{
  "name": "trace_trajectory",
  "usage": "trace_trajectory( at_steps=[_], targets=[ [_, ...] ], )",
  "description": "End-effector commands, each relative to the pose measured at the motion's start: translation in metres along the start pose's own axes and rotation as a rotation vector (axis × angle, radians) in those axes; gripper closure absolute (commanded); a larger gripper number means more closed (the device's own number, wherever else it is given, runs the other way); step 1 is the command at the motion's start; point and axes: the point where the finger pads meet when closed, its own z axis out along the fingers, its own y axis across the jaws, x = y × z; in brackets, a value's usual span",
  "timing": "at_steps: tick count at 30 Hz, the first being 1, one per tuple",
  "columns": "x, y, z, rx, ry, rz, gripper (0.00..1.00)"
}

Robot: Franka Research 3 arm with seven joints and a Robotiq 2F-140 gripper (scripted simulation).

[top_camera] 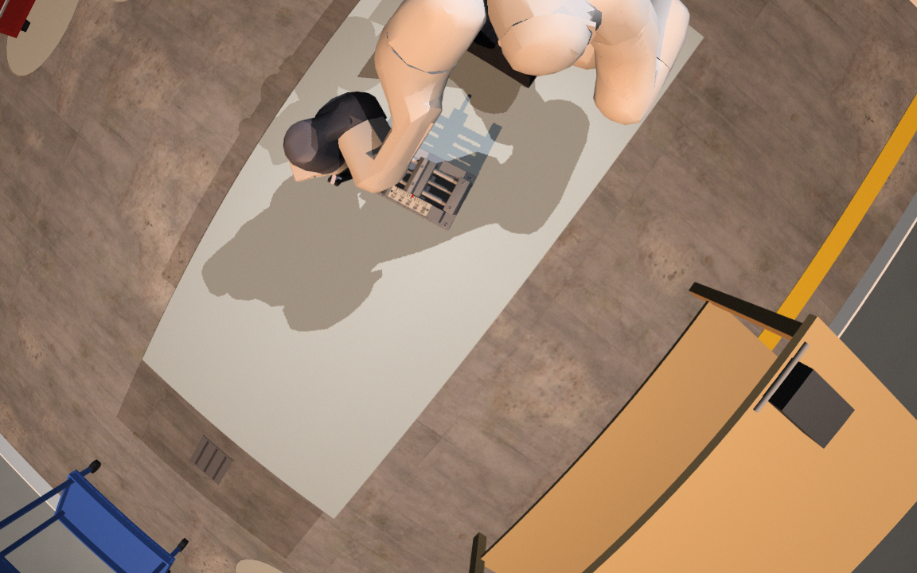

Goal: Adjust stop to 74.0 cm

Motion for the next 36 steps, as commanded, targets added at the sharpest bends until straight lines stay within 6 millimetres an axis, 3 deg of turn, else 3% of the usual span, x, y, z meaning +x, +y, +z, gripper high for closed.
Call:
trace_trajectory(
  at_steps=[1,36],
  targets=[
    [0.0,-0.001,-0.009,0.0,-0.002,0.006,0.96],
    [0.0,0.005,-0.027,0.0,-0.002,0.006,0.96]
  ],
)
